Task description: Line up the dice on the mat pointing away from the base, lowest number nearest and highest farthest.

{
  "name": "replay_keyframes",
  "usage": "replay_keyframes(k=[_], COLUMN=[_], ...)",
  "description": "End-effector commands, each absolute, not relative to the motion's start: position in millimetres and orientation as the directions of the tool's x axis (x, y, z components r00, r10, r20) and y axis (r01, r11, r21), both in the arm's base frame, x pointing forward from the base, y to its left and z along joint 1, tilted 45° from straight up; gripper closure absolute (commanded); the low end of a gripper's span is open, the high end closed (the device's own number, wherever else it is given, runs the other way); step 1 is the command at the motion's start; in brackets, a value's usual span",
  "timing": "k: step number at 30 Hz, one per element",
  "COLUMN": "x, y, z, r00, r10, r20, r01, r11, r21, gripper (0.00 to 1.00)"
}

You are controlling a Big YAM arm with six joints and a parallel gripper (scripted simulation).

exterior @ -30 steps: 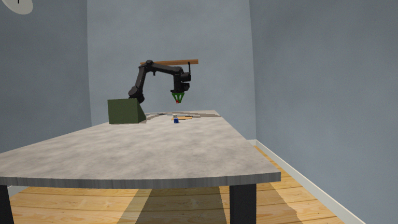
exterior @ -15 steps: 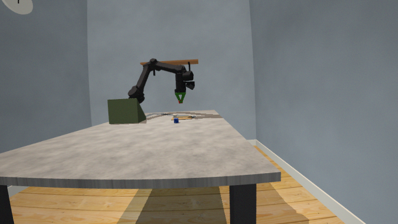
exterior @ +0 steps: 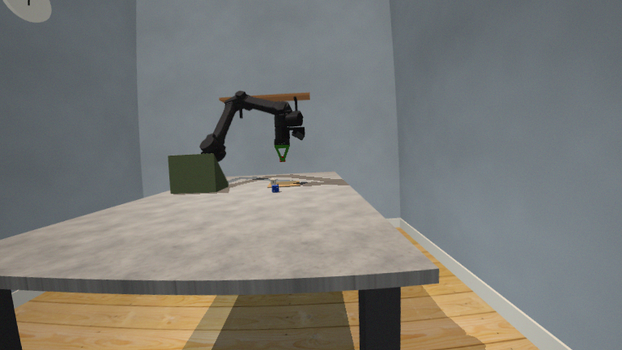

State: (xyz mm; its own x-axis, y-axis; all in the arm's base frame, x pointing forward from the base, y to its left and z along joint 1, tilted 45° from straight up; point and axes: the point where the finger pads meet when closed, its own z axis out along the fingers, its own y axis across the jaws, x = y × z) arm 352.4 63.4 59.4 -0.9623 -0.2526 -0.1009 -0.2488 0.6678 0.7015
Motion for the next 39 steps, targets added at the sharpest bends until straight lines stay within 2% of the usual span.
replay_keyframes(k=[1, 39], x=[365.7, 347.4], y=[57.0, 132.5], z=[70.9, -4.4], r00=[-0.965, -0.964], r10=[-0.228, -0.24], r20=[-0.128, -0.111], r01=[-0.252, -0.248], r11=[0.682, 0.672], r21=[0.686, 0.698], gripper=[0.8, 0.8])
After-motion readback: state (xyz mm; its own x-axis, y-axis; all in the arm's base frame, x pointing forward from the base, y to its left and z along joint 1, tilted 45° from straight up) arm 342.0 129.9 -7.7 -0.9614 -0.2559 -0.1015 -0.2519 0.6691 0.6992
